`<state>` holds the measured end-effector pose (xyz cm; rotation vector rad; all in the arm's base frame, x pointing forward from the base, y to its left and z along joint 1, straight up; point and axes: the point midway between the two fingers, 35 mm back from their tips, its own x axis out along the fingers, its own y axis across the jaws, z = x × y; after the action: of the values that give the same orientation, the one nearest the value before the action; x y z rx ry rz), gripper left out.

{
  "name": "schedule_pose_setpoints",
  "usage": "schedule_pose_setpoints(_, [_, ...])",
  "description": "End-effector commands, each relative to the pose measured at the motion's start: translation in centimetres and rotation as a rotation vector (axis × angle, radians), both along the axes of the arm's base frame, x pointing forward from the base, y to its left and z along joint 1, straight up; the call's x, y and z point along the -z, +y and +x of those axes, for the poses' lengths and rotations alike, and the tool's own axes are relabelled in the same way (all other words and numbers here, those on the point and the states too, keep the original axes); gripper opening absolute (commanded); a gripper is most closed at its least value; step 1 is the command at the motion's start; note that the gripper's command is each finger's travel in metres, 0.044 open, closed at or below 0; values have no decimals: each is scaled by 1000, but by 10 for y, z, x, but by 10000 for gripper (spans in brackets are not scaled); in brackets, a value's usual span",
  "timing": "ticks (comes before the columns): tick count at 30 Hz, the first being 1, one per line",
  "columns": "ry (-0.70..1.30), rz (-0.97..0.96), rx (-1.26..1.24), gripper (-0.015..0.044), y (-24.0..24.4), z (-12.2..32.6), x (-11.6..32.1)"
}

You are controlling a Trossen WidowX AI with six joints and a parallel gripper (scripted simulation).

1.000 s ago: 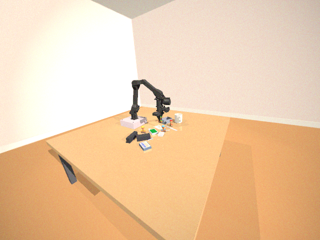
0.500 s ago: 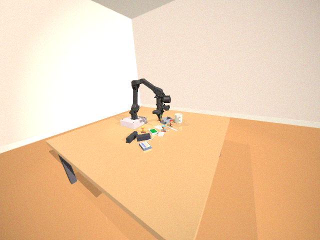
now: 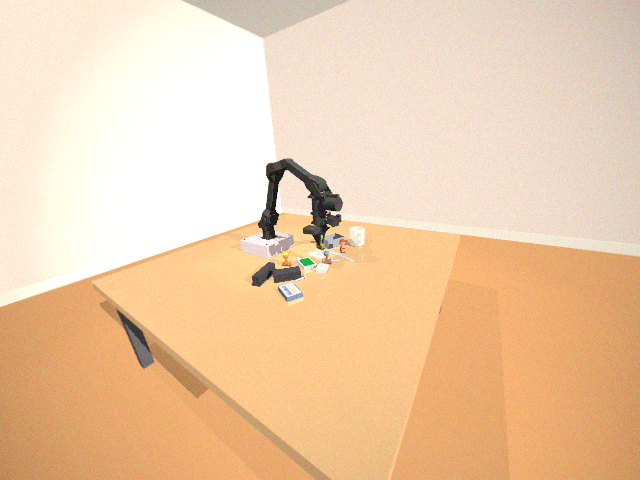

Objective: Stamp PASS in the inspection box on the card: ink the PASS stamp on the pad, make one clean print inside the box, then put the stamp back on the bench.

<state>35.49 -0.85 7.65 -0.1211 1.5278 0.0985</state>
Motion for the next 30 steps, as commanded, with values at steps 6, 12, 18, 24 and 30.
schedule_pose_setpoints(6, [-3, -5, -3, 0, -64, 24, 0])
schedule_pose_setpoints(12, [-4, -9, -3, 0, -107, 32, 1])
schedule_pose_setpoints(18, [-4, -10, -3, 0, -112, 32, 2])
schedule_pose_setpoints(24, [-4, -10, -3, 0, -112, 33, 11])
schedule_pose_setpoints(30, [-4, -10, -3, 0, -112, 34, 20])
